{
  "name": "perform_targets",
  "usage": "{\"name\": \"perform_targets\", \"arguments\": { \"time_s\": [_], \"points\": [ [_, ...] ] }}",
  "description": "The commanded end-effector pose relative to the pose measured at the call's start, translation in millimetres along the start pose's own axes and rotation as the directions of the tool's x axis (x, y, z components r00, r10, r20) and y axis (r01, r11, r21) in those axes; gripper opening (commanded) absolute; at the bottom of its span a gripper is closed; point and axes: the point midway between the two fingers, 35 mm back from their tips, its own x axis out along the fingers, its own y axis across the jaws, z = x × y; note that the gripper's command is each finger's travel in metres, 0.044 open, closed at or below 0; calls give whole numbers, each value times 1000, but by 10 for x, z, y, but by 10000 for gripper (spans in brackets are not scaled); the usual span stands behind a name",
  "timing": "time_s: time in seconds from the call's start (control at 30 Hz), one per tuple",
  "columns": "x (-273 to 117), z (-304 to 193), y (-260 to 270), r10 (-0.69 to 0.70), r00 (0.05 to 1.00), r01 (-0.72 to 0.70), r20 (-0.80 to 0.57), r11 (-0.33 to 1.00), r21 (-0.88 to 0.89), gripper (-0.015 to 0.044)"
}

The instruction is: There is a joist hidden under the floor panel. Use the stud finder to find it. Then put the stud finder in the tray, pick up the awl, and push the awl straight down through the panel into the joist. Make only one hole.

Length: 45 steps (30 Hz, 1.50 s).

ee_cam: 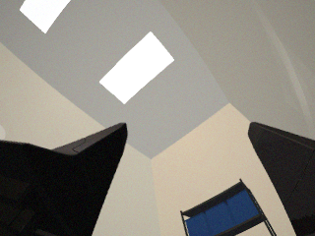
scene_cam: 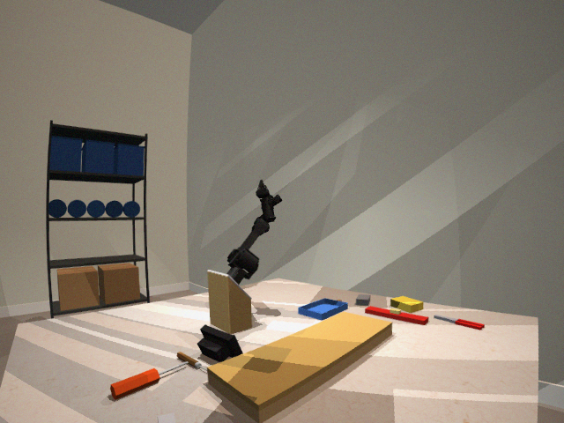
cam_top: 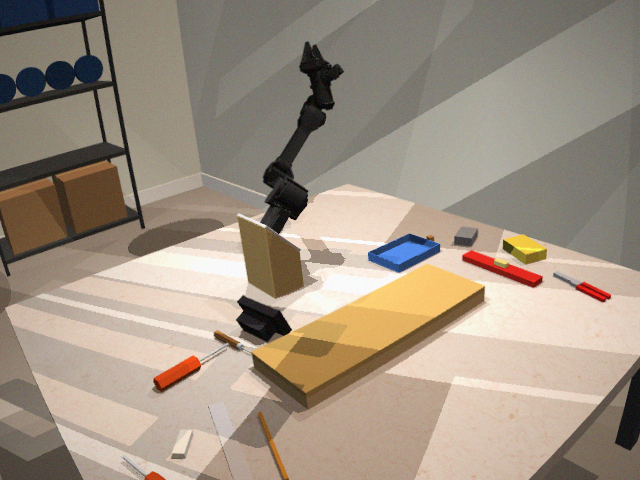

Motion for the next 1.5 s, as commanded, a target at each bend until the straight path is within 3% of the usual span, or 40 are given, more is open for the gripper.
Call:
{"name": "perform_targets", "arguments": {
  "time_s": [0.0, 0.43, 0.73, 1.07, 1.47],
  "points": [
    [179, 617, 363, 65, 993, -49, 94, 986, -157, 440],
    [417, 2057, 1799, 334, 895, -129, 297, 829, -545, 440],
    [333, 2640, 3065, 556, 769, -155, 317, 643, -750, 440],
    [-5, 2900, 4567, 794, 544, -127, 271, 396, -909, 440],
    [-823, 2713, 6242, 979, 162, -29, 123, 129, -991, 440]
  ]
}}
